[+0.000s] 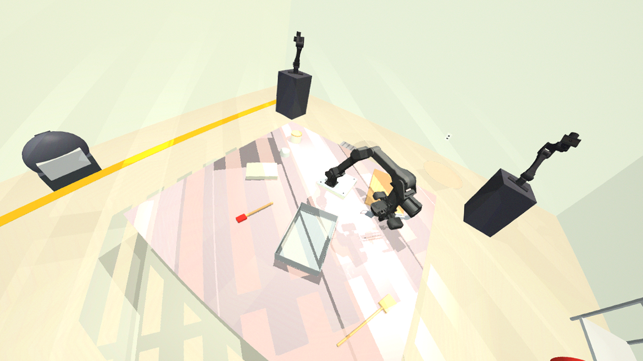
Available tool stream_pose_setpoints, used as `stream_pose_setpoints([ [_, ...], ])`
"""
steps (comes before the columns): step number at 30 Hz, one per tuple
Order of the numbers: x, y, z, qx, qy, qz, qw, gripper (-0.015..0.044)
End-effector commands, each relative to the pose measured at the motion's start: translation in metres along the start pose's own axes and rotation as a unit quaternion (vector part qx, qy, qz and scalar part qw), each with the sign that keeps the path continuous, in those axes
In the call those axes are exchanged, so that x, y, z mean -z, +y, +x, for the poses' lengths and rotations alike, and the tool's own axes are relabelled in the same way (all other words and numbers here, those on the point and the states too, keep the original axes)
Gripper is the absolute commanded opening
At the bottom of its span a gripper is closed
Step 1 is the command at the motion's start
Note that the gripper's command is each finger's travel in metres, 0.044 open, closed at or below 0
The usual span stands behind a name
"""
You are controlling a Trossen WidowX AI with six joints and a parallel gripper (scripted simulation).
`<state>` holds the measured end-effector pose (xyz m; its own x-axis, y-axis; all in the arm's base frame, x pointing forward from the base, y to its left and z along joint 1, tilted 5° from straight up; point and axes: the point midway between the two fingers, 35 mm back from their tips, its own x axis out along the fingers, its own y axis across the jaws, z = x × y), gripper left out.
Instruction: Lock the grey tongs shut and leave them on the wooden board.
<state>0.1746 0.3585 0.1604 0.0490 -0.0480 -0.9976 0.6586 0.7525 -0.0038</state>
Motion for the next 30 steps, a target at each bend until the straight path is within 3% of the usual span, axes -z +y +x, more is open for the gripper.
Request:
stream_pose_setpoints([
  [1, 0.031, -0.010, 0.000, 0.002, 0.003, -0.024, 1.000, -0.0150],
  [10, 0.052, -0.018, -0.001, 0.002, 0.004, -0.042, 0.999, -0.0150],
  [30, 0.165, -0.095, -0.005, 0.000, 0.012, -0.162, 0.987, -0.0150],
])
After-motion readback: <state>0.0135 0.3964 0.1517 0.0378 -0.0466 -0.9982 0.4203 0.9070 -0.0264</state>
